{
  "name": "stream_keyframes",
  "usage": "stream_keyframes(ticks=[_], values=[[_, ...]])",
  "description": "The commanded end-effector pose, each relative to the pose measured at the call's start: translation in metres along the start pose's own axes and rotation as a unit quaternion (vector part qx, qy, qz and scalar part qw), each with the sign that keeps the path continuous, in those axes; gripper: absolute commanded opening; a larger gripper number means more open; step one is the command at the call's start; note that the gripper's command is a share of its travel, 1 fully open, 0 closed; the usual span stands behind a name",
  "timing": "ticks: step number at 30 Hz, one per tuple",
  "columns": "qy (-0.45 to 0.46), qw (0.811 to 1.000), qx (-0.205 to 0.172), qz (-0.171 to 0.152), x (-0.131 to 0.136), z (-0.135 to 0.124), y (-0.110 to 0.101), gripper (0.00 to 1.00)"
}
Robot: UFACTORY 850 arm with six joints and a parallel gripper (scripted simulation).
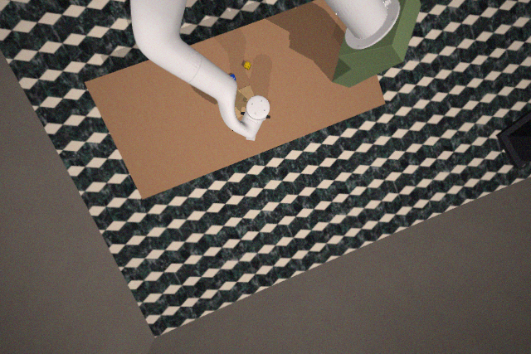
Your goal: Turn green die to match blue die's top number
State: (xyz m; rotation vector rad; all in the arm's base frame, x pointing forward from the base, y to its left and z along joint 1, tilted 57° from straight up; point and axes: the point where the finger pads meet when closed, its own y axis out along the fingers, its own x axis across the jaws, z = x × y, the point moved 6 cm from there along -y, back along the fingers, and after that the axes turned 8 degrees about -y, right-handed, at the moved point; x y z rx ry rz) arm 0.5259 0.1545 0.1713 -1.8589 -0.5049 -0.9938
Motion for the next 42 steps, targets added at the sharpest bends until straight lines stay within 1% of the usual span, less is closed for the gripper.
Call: stream_keyframes(ticks=[1, 32, 42], values=[[0.000, 1.000, 0.000, 0.000, 0.0002, 0.0004, -0.0004, 0.47], [0.000, 1.000, 0.000, 0.000, 0.0002, 0.0004, -0.0002, 0.47], [0.000, 1.000, 0.000, 0.000, 0.0001, 0.0003, 0.0036, 0.47]])
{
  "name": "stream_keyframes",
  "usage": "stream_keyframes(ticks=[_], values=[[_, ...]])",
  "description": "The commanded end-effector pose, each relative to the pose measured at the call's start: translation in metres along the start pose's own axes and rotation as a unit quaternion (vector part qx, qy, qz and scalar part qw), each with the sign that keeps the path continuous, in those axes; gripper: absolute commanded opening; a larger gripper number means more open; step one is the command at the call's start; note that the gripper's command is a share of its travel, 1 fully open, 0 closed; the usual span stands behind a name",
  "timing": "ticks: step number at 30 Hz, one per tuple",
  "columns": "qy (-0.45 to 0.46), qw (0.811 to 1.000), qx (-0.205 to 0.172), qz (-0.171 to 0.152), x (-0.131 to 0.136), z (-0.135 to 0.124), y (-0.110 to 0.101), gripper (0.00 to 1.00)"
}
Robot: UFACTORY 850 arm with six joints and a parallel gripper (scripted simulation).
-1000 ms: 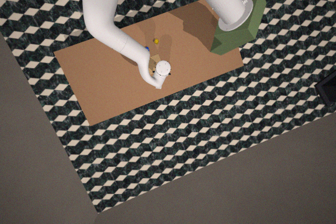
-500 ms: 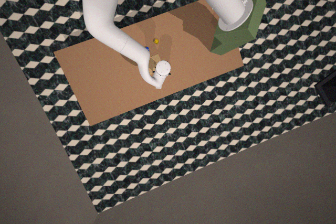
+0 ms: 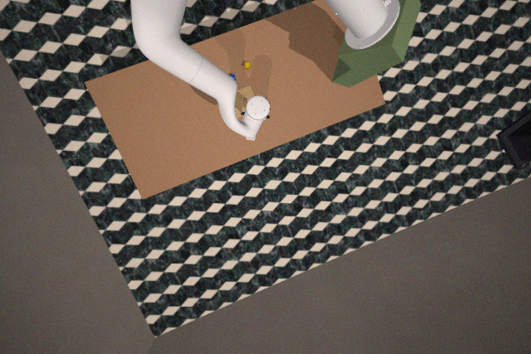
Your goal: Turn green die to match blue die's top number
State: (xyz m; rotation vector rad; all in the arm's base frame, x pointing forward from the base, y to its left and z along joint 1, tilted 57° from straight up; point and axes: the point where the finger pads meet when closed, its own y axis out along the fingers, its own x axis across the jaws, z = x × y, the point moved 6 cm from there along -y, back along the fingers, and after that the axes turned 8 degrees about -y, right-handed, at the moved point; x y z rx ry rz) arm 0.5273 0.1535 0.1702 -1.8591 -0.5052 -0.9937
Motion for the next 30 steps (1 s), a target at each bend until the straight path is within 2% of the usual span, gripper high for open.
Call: stream_keyframes(ticks=[1, 30], values=[[0.000, 1.000, 0.000, 0.000, 0.000, 0.000, 0.002, 0.47], [0.000, 1.000, 0.000, 0.000, -0.001, 0.000, 0.038, 0.47]])
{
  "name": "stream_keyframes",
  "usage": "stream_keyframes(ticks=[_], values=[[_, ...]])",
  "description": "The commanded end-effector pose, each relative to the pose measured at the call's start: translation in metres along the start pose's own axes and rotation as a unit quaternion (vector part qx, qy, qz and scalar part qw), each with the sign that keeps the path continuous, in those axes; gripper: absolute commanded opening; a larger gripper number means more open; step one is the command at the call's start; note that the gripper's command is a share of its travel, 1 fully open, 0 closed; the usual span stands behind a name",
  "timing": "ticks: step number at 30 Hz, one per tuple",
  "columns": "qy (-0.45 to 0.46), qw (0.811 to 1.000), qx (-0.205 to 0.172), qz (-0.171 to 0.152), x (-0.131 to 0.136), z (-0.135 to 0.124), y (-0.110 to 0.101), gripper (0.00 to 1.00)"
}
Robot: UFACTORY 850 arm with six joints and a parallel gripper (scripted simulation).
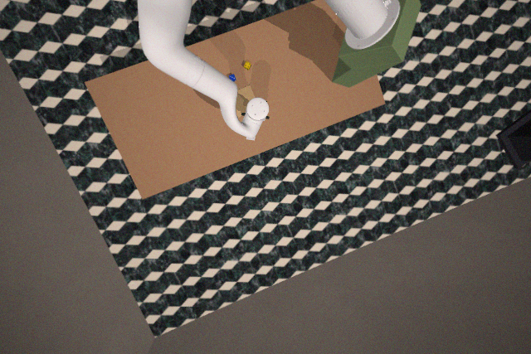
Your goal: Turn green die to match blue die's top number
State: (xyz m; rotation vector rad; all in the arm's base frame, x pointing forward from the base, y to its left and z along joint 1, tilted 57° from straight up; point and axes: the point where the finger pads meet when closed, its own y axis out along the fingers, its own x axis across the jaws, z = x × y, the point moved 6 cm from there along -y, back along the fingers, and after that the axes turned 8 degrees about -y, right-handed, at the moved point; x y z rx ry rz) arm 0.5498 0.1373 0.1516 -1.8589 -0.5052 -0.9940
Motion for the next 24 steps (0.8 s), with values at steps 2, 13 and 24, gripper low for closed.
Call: stream_keyframes(ticks=[2, 13, 24], values=[[0.000, 1.000, 0.000, 0.000, 0.000, 0.000, 0.008, 0.47], [0.000, 1.000, 0.000, 0.000, 0.000, 0.000, 0.015, 0.47], [0.000, 1.000, 0.000, 0.000, 0.000, 0.000, 0.017, 0.47]])
